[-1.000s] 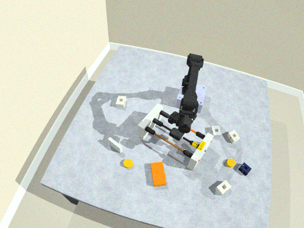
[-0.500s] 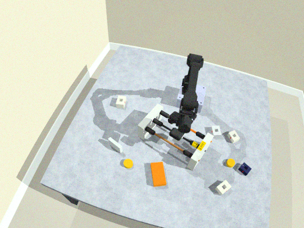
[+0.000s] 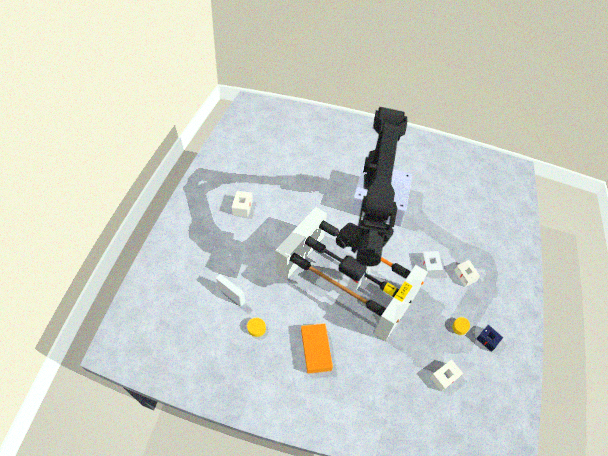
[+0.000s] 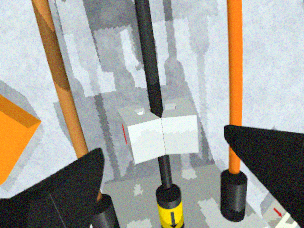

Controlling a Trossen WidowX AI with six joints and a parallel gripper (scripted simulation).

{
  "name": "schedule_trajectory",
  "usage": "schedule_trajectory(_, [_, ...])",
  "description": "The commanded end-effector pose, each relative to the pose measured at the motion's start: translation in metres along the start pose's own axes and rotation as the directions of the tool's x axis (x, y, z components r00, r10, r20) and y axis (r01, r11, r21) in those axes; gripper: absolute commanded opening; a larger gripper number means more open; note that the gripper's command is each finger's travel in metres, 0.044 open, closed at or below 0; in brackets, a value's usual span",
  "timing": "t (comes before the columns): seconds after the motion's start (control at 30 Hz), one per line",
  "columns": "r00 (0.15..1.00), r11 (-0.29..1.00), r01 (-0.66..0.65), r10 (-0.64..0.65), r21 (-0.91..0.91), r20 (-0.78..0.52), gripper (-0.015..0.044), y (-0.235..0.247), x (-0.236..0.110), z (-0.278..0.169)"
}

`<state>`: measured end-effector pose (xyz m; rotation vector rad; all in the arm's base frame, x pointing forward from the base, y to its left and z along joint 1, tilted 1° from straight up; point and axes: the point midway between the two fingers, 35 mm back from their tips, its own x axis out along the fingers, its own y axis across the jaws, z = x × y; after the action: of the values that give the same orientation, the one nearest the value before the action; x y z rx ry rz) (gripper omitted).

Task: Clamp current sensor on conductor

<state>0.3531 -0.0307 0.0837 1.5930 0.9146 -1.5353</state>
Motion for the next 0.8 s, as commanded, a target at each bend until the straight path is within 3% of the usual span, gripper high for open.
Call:
schedule_trajectory(0.0, [1.000,1.000,0.000,0.000,0.000,0.000,0.0440,0.000,0.002,0.000])
schedule_trajectory(0.13, [1.000,1.000,0.000,0.000,0.007,-0.002,0.0440,0.000,0.034,0.001])
schedule_trajectory(0.77, [1.000,1.000,0.000,0.000,0.007,-0.002,0.0440,0.000,0.055,0.001])
